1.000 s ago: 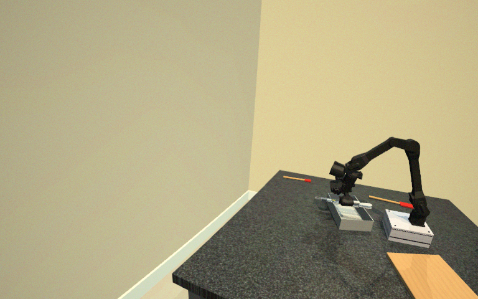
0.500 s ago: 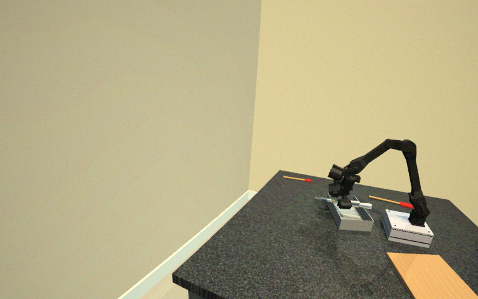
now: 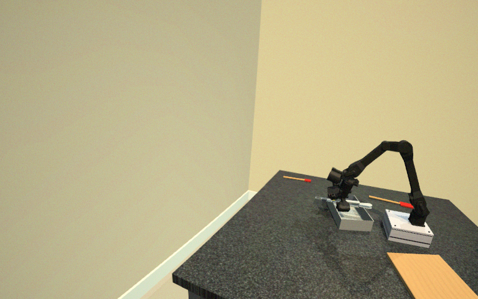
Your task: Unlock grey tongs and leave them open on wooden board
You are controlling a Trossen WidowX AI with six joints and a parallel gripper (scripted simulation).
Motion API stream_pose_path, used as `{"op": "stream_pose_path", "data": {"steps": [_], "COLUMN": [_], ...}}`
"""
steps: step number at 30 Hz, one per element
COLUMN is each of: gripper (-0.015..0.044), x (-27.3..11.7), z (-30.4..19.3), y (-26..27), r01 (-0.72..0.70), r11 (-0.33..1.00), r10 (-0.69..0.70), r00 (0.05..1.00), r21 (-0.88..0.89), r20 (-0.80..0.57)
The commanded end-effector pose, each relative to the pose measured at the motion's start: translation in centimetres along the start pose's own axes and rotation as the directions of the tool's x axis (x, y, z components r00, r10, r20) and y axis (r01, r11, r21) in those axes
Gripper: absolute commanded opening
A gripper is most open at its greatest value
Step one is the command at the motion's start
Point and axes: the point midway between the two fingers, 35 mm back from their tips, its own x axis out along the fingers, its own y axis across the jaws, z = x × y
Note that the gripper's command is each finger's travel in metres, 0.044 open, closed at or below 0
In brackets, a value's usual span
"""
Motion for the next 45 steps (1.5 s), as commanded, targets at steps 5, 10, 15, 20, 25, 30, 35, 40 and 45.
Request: {"op": "stream_pose_path", "data": {"steps": [5, 10, 15, 20, 25, 30, 35, 40, 45], "gripper": [0.0260, 0.0155, 0.0122, 0.0088, 0.0055, -0.0017, -0.0149, -0.0150, -0.0150], "x": [0.9, 0.5, 0.5, 0.5, 0.5, 0.5, -0.2, -5.0, -6.0], "z": [-0.1, -0.1, -0.1, -0.1, -0.1, -0.1, 0.0, 0.0, -0.1], "y": [0.2, 0.0, 0.0, 0.0, 0.0, 0.0, -0.5, -3.3, -3.9], "r01": [-0.007, -0.001, -0.001, -0.001, -0.001, -0.001, -0.001, -0.006, -0.007], "r11": [1.000, 1.000, 1.000, 1.000, 1.000, 1.000, 1.000, 1.000, 1.000], "r10": [0.007, 0.001, 0.001, 0.001, 0.001, 0.001, 0.001, 0.006, 0.007], "r00": [1.000, 1.000, 1.000, 1.000, 1.000, 1.000, 1.000, 1.000, 1.000], "r21": [-0.006, 0.000, 0.000, 0.000, 0.000, 0.000, 0.000, -0.005, -0.006], "r20": [-0.003, -0.003, -0.003, -0.003, -0.003, -0.003, -0.003, -0.003, -0.003]}}
